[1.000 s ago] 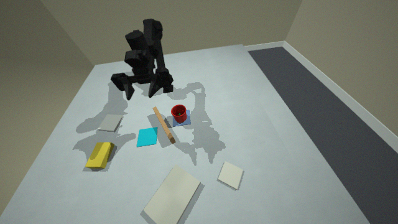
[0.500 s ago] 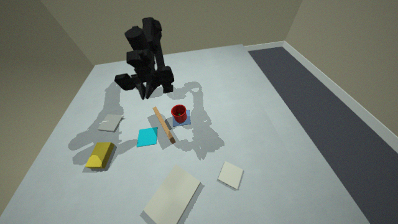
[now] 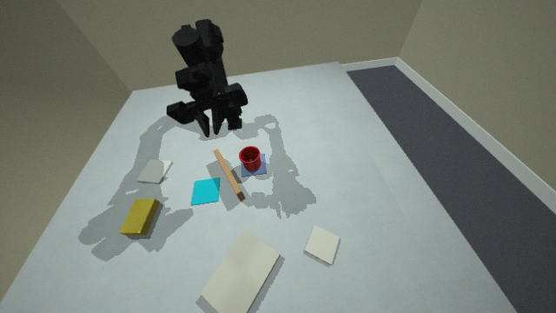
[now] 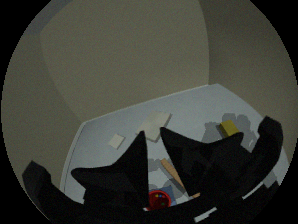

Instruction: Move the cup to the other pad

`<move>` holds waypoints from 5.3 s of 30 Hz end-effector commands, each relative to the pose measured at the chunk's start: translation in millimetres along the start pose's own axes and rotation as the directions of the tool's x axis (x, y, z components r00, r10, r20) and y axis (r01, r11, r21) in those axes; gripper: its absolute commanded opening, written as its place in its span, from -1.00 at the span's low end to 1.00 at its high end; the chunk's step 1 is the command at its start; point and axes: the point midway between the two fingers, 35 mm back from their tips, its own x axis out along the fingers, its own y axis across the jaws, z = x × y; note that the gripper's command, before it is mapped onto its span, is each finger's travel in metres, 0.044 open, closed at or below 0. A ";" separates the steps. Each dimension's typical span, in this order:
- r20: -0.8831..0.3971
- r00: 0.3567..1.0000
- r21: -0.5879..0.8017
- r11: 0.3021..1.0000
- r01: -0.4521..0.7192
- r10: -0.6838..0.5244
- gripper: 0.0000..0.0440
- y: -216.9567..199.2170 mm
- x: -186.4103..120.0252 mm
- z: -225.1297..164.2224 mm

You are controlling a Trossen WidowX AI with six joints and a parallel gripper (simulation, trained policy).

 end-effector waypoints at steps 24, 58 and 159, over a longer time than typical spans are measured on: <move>-0.355 0.934 0.297 0.952 0.077 0.035 -0.48 31.6 -0.7 -14.1; -0.762 0.645 0.343 0.809 0.477 -0.057 -0.43 43.5 -10.8 -62.3; -0.937 0.245 -0.006 0.712 0.702 -0.249 -1.00 -11.0 10.9 -213.9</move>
